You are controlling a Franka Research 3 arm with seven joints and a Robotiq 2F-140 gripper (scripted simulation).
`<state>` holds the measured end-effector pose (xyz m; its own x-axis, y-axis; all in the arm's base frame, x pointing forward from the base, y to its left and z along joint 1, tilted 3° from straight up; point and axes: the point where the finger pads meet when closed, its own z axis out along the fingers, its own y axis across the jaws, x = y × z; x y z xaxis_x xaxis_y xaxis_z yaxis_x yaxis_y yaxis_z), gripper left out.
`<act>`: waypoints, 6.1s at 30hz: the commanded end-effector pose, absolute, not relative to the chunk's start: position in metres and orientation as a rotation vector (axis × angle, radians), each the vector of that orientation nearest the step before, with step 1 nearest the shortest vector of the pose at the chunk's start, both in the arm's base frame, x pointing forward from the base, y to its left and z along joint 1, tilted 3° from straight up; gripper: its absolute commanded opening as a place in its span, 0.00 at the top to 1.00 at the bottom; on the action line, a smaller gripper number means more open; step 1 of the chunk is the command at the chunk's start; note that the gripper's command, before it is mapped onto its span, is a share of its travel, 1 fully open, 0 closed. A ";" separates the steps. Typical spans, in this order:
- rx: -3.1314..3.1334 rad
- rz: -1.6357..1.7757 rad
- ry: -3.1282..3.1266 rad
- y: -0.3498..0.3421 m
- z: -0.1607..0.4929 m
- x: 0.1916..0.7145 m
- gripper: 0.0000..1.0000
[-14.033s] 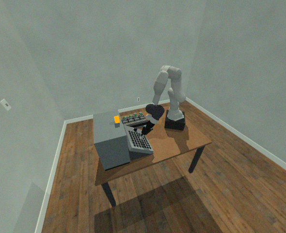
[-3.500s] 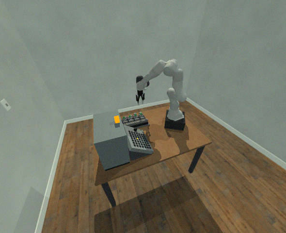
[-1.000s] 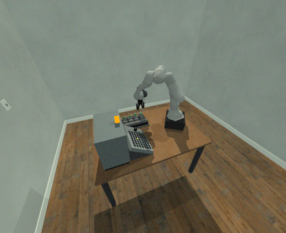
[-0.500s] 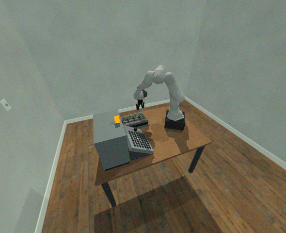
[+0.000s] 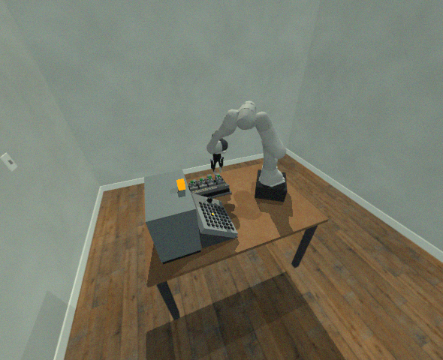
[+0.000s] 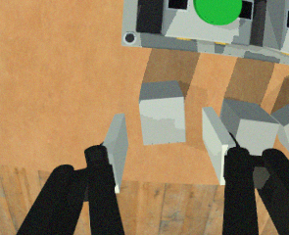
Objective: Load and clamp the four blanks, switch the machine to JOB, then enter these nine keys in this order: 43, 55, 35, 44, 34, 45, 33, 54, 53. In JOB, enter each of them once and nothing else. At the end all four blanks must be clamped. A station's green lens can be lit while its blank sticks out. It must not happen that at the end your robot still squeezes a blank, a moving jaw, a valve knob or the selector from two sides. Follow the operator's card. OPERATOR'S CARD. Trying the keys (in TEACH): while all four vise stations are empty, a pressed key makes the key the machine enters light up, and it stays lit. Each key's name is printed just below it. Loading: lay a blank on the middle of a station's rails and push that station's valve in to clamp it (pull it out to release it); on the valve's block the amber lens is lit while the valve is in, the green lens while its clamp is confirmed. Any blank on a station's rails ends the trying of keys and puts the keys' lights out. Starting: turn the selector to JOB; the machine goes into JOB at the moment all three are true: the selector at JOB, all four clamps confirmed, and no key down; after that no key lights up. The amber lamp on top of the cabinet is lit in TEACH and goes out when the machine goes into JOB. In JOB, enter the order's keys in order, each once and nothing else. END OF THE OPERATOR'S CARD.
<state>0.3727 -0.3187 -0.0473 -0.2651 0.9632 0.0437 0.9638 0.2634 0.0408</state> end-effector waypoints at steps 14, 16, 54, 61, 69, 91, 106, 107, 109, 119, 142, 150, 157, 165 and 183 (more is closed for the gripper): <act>-1.890 -0.092 -2.495 -0.319 -0.048 0.373 0.60; -1.890 -0.092 -2.495 -0.319 -0.048 0.373 0.60; -1.890 -0.092 -2.495 -0.318 -0.048 0.372 0.60; -1.890 -0.092 -2.495 -0.318 -0.048 0.372 0.60; -1.890 -0.092 -2.495 -0.318 -0.048 0.372 0.60; -1.890 -0.092 -2.495 -0.318 -0.048 0.372 0.60; -1.890 -0.092 -2.495 -0.318 -0.052 0.372 0.60; -1.890 -0.092 -2.495 -0.318 -0.052 0.372 0.60; -1.890 -0.092 -2.495 -0.318 -0.053 0.372 0.60; -1.890 -0.092 -2.495 -0.318 -0.058 0.372 0.60; -1.890 -0.092 -2.495 -0.317 -0.065 0.372 0.60; -1.890 -0.092 -2.495 -0.317 -0.065 0.372 0.60; -1.890 -0.092 -2.495 -0.317 -0.065 0.372 0.60; -1.890 -0.092 -2.495 -0.317 -0.065 0.372 0.60; -1.890 -0.092 -2.495 -0.317 -0.065 0.372 0.60</act>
